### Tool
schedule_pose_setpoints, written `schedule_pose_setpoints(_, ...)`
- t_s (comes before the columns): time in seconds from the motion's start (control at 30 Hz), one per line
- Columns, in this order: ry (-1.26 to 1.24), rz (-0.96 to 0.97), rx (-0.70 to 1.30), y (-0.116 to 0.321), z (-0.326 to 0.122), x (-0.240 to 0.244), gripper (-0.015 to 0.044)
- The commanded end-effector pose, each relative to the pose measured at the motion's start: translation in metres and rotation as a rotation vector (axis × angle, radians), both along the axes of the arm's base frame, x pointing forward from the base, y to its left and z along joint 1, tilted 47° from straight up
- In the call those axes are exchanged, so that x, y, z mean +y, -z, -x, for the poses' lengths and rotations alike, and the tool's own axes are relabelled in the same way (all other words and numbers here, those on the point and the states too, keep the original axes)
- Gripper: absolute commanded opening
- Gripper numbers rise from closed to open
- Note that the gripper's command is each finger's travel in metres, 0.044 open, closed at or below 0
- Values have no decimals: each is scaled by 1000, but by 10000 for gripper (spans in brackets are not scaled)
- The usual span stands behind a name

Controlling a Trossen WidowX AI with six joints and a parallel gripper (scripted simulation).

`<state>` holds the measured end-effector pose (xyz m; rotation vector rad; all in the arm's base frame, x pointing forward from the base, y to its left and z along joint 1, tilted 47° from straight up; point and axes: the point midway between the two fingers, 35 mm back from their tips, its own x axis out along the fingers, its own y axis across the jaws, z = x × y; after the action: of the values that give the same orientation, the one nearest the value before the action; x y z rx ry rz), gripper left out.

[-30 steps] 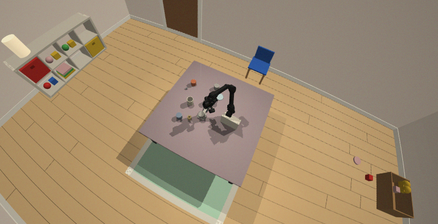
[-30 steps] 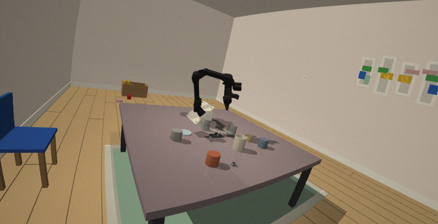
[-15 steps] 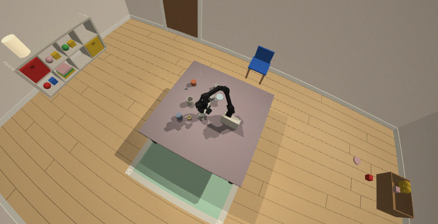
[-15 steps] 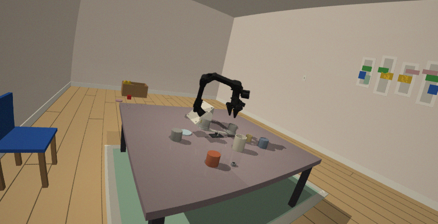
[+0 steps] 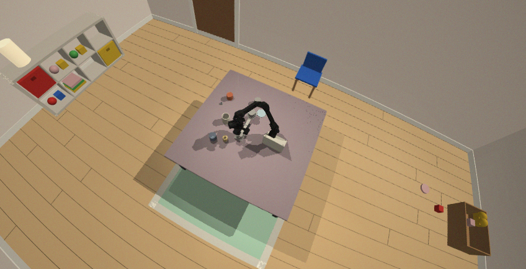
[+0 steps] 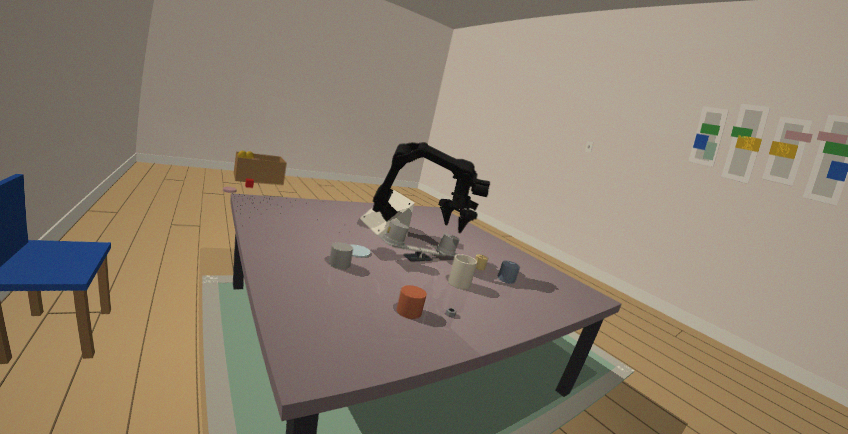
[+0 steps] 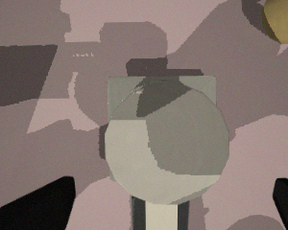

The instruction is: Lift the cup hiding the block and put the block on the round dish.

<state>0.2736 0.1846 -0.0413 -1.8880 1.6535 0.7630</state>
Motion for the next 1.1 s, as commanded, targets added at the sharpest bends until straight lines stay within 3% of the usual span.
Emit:
schedule_pose_setpoints(0.0,0,8,15,11,-1,-10,440)
schedule_pose_setpoints(1.07,0,9,14,43,-6,-43,440)
